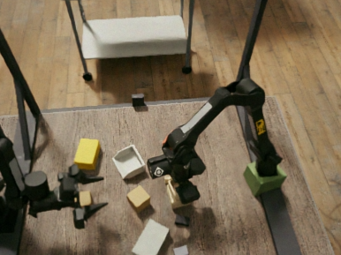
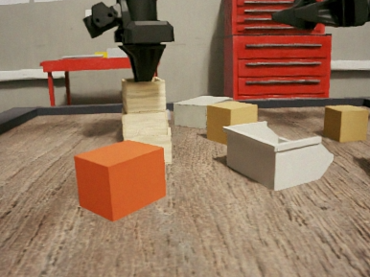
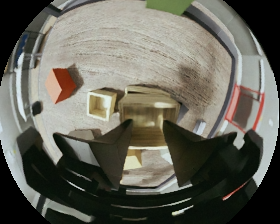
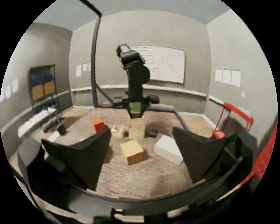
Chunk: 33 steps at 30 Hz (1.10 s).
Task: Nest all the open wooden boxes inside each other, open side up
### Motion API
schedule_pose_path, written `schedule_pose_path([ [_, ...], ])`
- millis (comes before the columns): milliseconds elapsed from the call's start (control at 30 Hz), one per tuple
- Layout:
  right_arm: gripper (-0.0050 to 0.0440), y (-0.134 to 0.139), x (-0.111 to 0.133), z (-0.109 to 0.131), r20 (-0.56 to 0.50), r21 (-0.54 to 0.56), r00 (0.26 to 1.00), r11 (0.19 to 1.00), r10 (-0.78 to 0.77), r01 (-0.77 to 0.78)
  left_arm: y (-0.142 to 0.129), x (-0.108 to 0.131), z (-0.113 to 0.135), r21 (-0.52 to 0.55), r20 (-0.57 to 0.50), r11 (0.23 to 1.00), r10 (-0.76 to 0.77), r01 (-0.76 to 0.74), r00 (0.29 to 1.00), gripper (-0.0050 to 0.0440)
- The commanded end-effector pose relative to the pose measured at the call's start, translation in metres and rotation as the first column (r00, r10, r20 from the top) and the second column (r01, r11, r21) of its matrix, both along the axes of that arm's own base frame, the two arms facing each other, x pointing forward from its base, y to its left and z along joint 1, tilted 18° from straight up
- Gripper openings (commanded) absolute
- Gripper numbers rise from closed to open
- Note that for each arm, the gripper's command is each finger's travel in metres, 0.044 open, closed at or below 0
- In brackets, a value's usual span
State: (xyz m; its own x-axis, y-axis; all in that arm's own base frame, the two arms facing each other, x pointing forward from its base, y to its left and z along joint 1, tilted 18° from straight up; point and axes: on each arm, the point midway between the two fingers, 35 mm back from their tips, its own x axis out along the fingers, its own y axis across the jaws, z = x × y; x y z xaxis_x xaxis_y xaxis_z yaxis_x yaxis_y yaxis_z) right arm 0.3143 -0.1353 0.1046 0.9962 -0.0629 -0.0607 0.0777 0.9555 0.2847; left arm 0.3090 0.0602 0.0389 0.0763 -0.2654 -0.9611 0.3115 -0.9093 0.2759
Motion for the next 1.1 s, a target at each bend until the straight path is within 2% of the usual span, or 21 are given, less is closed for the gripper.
schedule_pose_path([
  [0,0.0400,-0.0002,-0.0001,0.0001,0.001,0.003,1.000,1.000,0.000,0.000,0.0020,0.0048,0.0029,0.010,0.013,1.000,-0.003,0.003,1.000,0.0255],
  [600,0.0400,-0.0002,-0.0001,0.0001,0.001,0.003,1.000,1.000,0.000,0.000,0.0039,-0.0026,0.0038,0.016,0.015,1.000,0.008,-0.008,1.000,0.0255],
  [1067,0.0400,-0.0002,-0.0001,0.0001,0.001,0.003,1.000,1.000,0.000,0.000,-0.0054,0.0010,0.0054,-0.002,0.019,1.000,-0.015,0.015,1.000,0.0255],
])
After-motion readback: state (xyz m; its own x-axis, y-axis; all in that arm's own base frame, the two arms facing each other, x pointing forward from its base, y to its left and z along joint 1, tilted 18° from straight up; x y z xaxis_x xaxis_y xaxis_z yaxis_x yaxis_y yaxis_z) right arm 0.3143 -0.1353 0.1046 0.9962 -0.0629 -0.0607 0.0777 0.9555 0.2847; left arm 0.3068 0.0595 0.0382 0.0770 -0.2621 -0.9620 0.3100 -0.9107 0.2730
